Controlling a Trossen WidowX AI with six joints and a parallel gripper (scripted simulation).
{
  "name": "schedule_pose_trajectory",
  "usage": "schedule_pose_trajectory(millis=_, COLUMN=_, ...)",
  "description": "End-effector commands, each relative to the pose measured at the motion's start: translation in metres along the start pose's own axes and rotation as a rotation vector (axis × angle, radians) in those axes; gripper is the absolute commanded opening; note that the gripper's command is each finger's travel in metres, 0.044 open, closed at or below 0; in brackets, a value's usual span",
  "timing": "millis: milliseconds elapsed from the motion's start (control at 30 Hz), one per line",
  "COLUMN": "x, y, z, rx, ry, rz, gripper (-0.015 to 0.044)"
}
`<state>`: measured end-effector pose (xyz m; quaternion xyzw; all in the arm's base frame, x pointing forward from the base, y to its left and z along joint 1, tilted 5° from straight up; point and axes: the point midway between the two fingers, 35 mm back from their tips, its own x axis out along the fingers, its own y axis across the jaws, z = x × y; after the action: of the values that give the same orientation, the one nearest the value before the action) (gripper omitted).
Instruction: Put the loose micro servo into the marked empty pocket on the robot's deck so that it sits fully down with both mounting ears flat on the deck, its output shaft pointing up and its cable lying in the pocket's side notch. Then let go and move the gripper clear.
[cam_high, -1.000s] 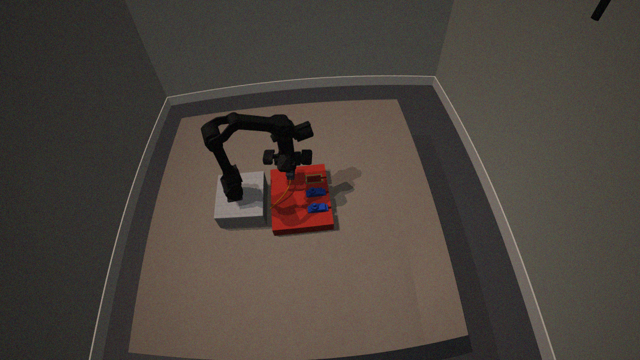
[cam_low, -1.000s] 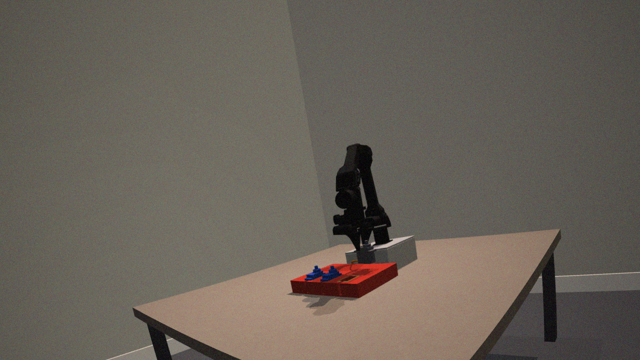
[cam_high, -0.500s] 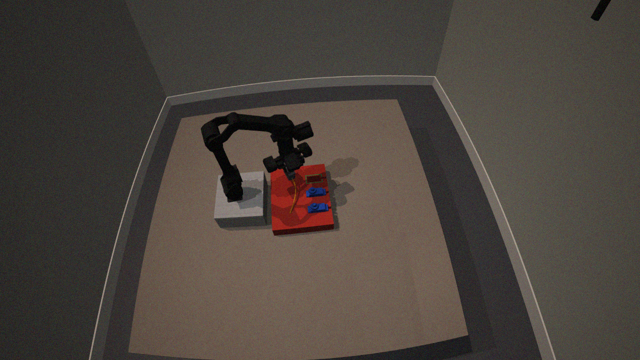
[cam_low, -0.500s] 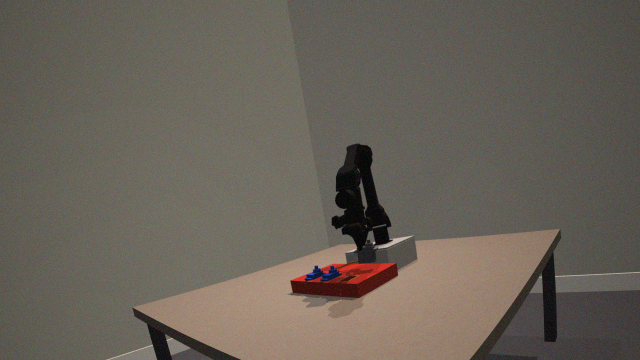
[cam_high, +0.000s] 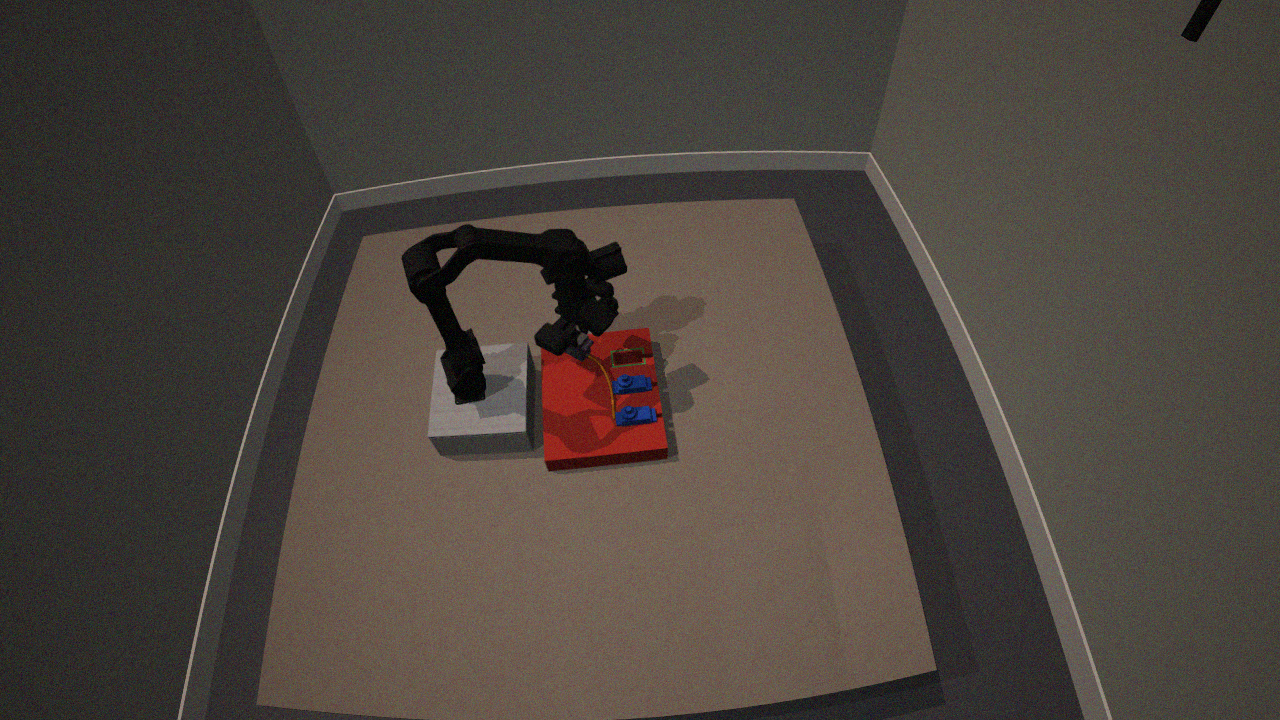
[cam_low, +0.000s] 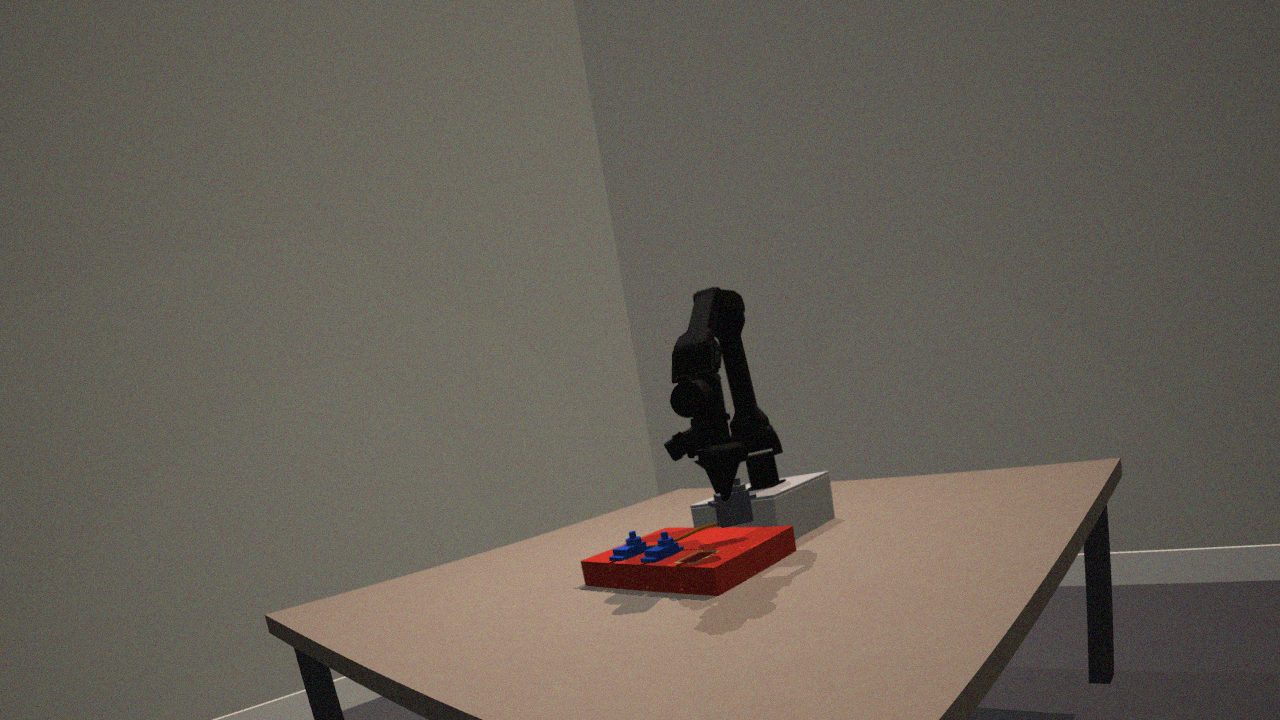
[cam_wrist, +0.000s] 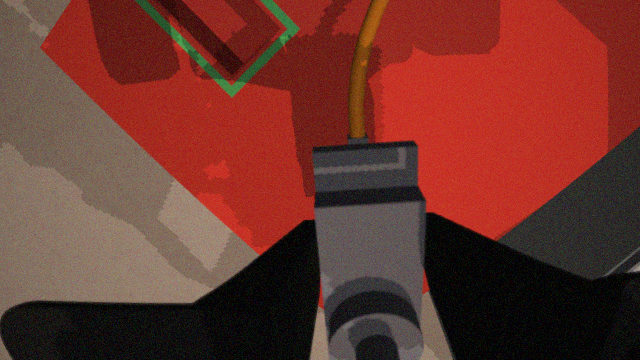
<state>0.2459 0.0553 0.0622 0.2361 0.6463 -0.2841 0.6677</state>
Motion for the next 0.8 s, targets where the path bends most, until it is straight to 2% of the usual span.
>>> schedule_pose_trajectory(millis=0, x=-0.0001, y=0.0008, z=0.0001, rx=-0.139, ry=0.0, rz=0.003, gripper=0.0)
schedule_pose_trajectory(millis=500, x=-0.0001, y=0.0007, z=0.0002, rx=-0.653, ry=-0.001, rz=0.003, gripper=0.0)
schedule_pose_trajectory(millis=767, x=-0.0002, y=0.002, z=0.0017, rx=-0.676, ry=-0.001, rz=0.003, gripper=0.0)
